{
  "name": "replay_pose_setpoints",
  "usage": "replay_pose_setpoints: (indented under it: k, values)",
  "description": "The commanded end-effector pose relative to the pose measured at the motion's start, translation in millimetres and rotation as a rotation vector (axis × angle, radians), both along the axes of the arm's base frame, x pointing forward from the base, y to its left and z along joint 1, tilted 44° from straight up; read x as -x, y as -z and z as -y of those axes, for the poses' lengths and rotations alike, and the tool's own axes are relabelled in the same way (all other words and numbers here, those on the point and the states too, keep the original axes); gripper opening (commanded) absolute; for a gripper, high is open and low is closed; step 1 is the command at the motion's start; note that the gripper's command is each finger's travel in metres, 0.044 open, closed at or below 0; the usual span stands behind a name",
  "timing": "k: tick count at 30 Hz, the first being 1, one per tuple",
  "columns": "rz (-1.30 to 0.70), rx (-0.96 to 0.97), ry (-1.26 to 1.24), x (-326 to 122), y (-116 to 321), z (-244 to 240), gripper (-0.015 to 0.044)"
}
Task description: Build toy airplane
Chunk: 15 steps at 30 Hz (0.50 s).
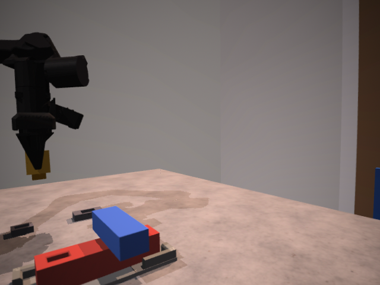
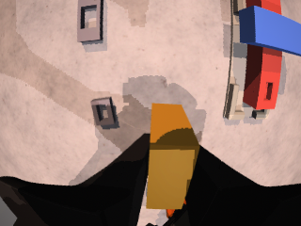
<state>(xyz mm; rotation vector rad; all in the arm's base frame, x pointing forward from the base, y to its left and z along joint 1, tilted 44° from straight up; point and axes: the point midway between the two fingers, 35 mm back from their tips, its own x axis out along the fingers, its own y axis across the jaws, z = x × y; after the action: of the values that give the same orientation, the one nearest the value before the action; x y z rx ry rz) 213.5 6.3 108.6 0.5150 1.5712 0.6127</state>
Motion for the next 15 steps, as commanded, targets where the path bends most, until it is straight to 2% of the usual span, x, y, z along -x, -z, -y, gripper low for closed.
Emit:
replay_pose_setpoints:
  k: [1, 15]
  values:
    - [0.016, 0.001, 0.0, -5.1, 6.4, 6.6, 0.0]
    - [0.033, -0.011, -0.008, -17.9, 35.8, 28.2, 0.0]
